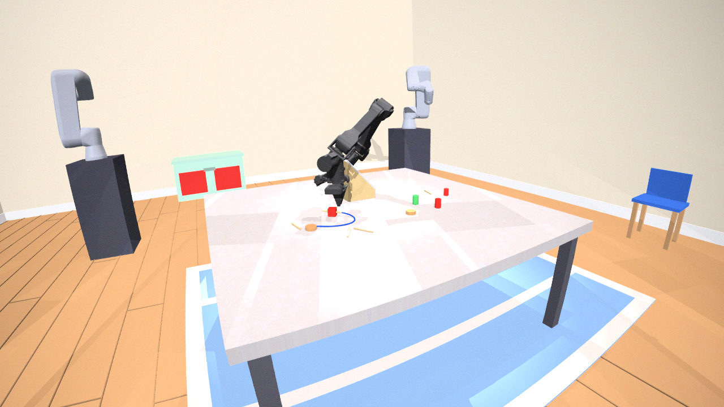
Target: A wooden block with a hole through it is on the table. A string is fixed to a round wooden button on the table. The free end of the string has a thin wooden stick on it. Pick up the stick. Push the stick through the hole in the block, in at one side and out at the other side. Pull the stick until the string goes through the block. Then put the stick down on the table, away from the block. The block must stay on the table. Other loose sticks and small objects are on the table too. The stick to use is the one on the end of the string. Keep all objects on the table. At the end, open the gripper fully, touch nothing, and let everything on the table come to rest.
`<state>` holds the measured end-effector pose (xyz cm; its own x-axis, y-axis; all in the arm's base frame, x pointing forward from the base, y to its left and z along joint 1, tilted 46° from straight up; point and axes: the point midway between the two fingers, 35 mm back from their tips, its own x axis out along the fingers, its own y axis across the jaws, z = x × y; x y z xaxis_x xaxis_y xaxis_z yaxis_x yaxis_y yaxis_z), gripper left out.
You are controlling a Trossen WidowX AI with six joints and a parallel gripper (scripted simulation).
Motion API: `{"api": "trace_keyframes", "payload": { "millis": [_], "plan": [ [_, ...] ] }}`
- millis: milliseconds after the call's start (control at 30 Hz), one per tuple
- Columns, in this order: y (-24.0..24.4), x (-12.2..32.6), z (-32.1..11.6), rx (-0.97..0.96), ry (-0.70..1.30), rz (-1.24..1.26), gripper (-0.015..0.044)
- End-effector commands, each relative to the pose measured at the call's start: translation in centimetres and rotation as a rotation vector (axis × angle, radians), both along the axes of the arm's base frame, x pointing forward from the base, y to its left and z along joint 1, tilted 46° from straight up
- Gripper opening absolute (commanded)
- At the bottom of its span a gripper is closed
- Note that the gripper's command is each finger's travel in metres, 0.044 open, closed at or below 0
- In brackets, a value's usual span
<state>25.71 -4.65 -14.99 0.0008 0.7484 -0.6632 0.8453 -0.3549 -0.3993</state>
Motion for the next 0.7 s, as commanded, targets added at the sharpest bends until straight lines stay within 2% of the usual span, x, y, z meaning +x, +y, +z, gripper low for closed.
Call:
{"api": "trace_keyframes", "payload": {
  "millis": [0, 267, 667],
  "plan": [
    [-4.0, 0.5, 3.3, -0.02, -0.031, -0.015, 0.0122],
    [-4.3, 0.7, 3.2, -0.028, -0.087, 0.013, 0.0122],
    [-5.5, -0.4, 1.9, -0.057, -0.902, 0.786, 0.0122]
  ]
}}
